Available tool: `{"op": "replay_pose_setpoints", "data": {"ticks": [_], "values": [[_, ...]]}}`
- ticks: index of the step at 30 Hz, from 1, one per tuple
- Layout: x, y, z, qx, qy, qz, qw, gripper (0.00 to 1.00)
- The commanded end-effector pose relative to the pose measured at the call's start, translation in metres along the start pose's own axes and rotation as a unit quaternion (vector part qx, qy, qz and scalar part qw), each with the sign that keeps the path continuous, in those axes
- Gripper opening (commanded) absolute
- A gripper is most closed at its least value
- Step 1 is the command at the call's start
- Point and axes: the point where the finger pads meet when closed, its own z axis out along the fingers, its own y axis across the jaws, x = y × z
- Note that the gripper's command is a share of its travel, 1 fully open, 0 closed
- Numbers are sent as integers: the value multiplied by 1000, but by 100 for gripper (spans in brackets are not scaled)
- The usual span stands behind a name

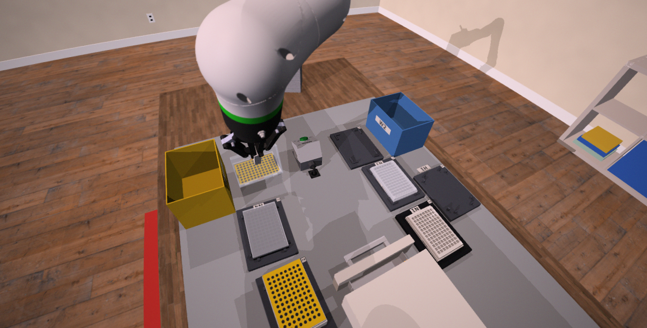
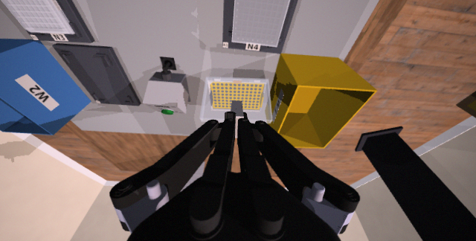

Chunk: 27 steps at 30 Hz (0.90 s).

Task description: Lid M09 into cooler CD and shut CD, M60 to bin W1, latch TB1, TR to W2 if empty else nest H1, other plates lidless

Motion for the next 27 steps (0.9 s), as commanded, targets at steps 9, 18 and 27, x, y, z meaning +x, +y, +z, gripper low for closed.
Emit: {"op": "replay_pose_setpoints", "data": {"ticks": [9, 18, 27], "values": [[-15, 0, 5, 0, 0, 0, 1000, 0], [-24, 0, 7, 0, 0, 0, 1000, 0], [-30, 0, 9, 0, 0, 0, 1000, 0]]}}
